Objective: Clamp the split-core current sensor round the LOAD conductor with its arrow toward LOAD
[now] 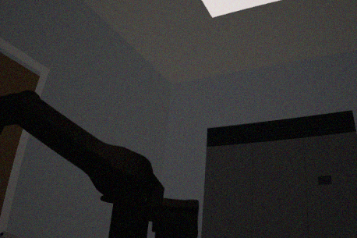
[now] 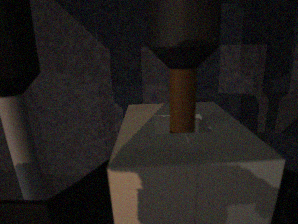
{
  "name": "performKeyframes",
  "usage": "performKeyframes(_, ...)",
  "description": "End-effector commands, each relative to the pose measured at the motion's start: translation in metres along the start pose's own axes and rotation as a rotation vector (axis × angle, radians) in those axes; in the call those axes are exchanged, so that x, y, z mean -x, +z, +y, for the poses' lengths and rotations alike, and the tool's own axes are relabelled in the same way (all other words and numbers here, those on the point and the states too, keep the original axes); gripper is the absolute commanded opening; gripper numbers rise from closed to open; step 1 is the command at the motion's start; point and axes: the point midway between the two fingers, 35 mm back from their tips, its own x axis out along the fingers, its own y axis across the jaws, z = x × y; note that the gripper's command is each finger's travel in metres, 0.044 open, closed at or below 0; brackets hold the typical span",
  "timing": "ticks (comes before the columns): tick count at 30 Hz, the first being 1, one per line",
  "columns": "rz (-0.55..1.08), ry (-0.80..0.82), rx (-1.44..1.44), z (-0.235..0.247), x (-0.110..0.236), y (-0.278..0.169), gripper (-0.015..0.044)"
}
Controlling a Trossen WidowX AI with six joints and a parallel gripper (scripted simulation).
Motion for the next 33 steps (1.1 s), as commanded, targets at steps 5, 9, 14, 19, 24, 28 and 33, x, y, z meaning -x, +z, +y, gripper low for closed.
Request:
performKeyframes(5, 0.0, 0.0, -0.001, -0.0001, 0.0001, 0.0, 0.0273)
performKeyframes(9, 0.0, 0.0, -0.001, -0.0001, 0.0001, 0.0, 0.0273)
performKeyframes(14, 0.0, 0.0, -0.001, -0.0001, 0.0001, 0.0, 0.0273)
performKeyframes(19, 0.0, 0.0, -0.001, -0.0001, 0.0001, 0.0, 0.0273)
performKeyframes(24, 0.0, 0.0, -0.001, -0.0001, 0.0001, 0.0, 0.0273)
performKeyframes(28, 0.0, 0.0, -0.001, -0.0001, 0.0001, 0.0, 0.0299)
performKeyframes(33, 0.0, 0.0, -0.001, -0.0001, 0.0001, 0.0, 0.0431)
